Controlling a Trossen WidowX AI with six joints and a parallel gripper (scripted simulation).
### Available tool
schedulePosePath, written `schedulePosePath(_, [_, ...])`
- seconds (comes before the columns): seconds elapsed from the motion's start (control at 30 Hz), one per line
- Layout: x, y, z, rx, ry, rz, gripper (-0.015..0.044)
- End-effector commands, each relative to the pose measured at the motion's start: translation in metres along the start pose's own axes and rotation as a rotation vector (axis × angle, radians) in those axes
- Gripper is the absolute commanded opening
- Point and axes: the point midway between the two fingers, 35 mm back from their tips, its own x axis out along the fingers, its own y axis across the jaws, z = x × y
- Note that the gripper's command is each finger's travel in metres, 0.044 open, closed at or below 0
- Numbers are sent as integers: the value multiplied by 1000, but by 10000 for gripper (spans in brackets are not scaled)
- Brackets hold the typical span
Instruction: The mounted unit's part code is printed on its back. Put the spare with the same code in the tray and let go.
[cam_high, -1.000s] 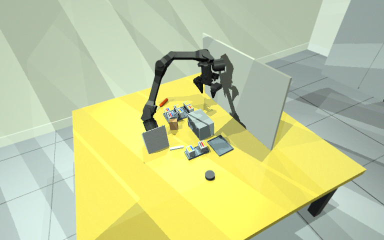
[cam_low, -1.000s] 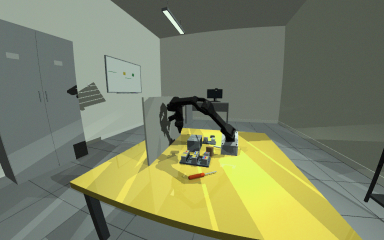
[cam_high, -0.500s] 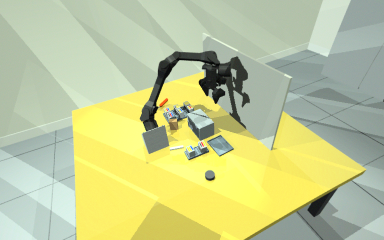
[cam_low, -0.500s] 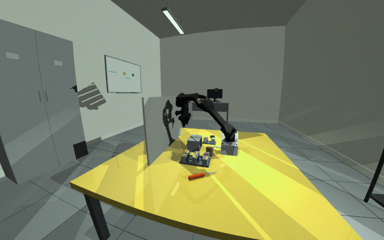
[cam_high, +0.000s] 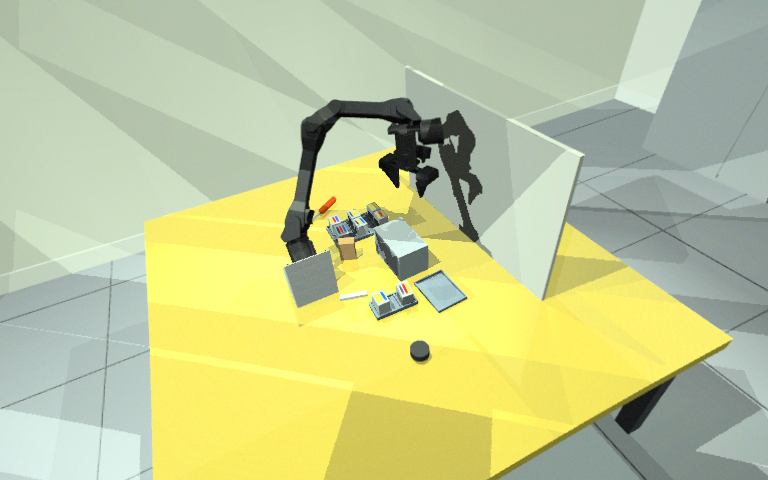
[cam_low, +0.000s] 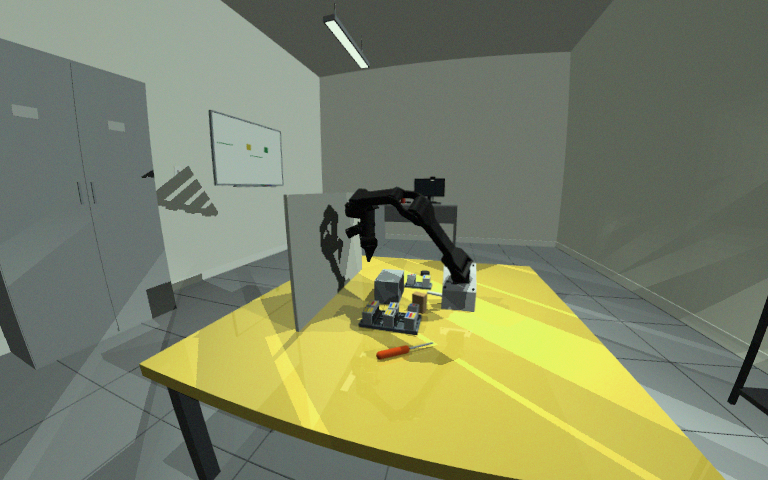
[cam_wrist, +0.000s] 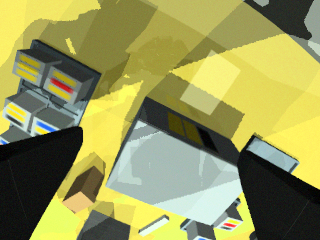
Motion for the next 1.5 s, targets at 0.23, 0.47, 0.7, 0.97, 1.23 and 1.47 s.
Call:
schedulePosePath(0.23, [34,171,-25,-885,-8,20,440])
schedulePosePath(0.47, [44,213,-53,-1166,-20,46,440])
schedulePosePath(0.7, [56,212,-53,-1166,-19,45,361])
schedulePosePath(0.97, [84,212,-56,-1167,-22,46,300])
schedulePosePath(1.23, [88,211,-57,-1167,-21,46,300])
schedulePosePath(1.47, [99,211,-56,-1167,-20,45,300])
